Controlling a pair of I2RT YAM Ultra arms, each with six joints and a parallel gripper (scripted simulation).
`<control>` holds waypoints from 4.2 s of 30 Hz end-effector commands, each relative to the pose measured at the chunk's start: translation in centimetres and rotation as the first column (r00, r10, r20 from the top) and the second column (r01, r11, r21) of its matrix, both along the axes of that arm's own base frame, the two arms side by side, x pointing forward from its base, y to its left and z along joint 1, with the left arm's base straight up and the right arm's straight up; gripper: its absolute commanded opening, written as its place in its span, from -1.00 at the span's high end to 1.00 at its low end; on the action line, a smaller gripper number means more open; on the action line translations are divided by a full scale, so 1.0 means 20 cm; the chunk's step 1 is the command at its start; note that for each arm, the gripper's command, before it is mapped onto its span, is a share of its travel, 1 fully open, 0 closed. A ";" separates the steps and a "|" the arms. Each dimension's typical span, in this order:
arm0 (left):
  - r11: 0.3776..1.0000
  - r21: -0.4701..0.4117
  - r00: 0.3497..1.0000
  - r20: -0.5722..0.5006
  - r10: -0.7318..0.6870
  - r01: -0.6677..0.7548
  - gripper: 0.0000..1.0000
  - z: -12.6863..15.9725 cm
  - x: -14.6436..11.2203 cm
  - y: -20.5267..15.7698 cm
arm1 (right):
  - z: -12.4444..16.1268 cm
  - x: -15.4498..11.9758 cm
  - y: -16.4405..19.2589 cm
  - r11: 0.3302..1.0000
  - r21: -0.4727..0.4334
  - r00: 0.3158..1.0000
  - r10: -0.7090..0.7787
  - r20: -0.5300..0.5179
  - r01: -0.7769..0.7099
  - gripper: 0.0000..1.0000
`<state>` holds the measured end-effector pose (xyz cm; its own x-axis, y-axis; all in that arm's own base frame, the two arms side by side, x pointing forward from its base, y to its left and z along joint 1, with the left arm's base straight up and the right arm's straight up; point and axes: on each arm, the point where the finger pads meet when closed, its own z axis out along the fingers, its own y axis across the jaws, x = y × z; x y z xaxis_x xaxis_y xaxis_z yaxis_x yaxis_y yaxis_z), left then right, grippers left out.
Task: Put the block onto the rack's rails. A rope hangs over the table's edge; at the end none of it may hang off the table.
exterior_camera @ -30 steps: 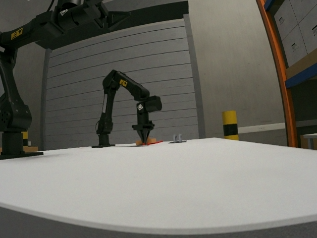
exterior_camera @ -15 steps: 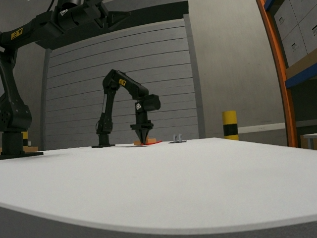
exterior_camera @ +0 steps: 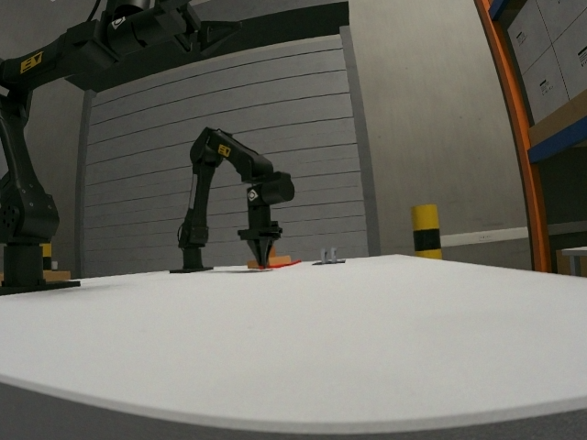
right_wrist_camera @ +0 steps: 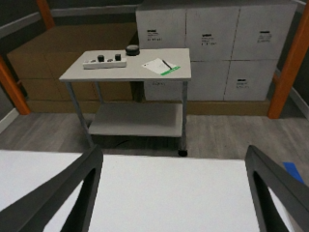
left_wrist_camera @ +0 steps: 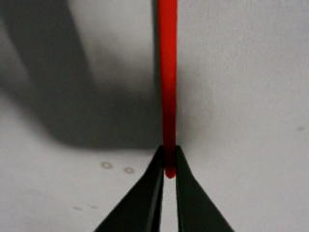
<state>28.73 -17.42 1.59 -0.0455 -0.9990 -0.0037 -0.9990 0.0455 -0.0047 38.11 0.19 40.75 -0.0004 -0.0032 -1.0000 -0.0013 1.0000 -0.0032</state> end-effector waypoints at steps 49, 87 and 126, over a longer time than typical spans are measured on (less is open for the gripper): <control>0.998 -0.007 0.998 0.014 -0.066 0.066 0.82 0.03 0.01 -0.18 | 0.04 -0.03 0.01 1.000 -0.010 1.000 0.012 0.019 -0.011 -1.00; 0.993 0.000 0.993 0.008 -0.121 0.121 0.82 0.02 -0.02 -0.28 | 0.04 -0.03 0.01 1.000 -0.010 1.000 0.012 0.019 -0.011 -1.00; 0.989 -0.011 0.989 0.011 -0.150 0.150 0.82 0.03 -0.02 -0.36 | 0.04 -0.03 0.01 1.000 -0.010 1.000 0.012 0.019 -0.011 -1.00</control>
